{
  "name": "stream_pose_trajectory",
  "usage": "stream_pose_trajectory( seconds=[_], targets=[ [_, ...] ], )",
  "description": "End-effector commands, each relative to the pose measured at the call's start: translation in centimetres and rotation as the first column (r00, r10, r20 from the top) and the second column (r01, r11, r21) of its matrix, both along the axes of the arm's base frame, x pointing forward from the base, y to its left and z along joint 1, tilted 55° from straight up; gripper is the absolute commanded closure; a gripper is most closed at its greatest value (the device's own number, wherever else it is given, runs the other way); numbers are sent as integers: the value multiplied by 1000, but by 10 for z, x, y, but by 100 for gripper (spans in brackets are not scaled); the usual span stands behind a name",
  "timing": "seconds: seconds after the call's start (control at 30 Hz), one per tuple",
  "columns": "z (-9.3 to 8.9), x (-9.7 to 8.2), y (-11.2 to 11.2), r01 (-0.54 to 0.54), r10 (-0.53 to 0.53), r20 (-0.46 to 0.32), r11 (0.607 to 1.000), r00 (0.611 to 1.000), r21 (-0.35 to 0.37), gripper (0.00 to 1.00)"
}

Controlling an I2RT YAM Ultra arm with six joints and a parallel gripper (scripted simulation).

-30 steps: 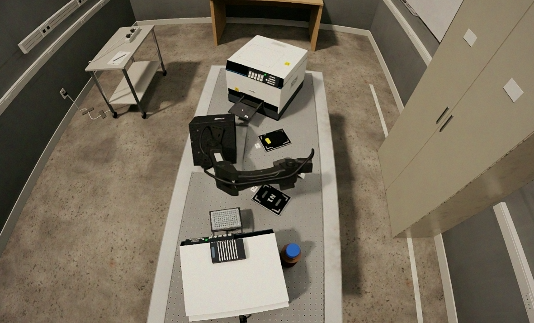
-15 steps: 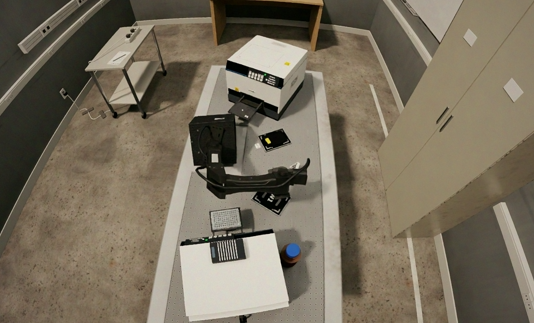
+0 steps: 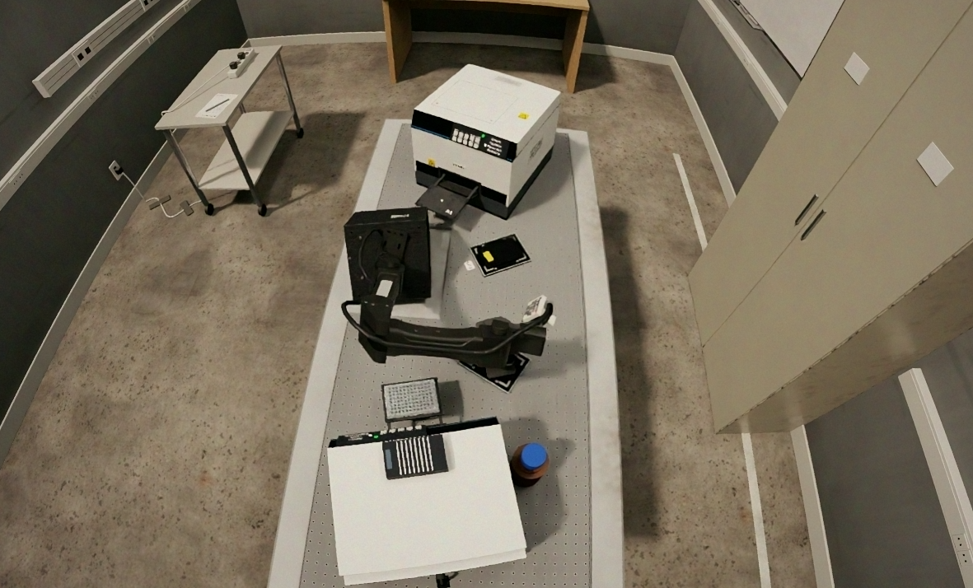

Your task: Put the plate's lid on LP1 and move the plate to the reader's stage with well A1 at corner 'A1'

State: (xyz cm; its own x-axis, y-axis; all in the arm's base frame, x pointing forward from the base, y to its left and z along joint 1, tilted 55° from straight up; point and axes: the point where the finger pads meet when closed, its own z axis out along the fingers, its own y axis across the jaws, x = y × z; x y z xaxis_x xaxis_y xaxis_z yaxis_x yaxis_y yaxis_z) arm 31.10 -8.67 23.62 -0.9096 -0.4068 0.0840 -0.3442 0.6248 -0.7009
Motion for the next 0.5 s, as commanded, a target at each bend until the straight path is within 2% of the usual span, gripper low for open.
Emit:
stream_pose_trajectory(
  seconds=[0.0,0.07,0.1,0.13,0.23,0.4,0.43,0.47],
  targets=[
    [20,-10,-4,-24,24,19,1000,1000,10,0],
    [25,-14,-8,-24,24,19,1000,1000,9,0],
    [16,-23,-12,-16,16,-7,1000,1000,-16,0],
    [18,-25,-13,-18,18,-8,1000,1000,-9,0],
    [36,-28,-18,-19,19,33,1000,999,-3,0],
    [43,-36,-24,-19,19,35,1000,999,-4,0],
    [35,-43,-28,-8,9,12,999,1000,-36,0],
    [36,-47,-29,-10,10,7,999,1000,-31,0]
  ],
)
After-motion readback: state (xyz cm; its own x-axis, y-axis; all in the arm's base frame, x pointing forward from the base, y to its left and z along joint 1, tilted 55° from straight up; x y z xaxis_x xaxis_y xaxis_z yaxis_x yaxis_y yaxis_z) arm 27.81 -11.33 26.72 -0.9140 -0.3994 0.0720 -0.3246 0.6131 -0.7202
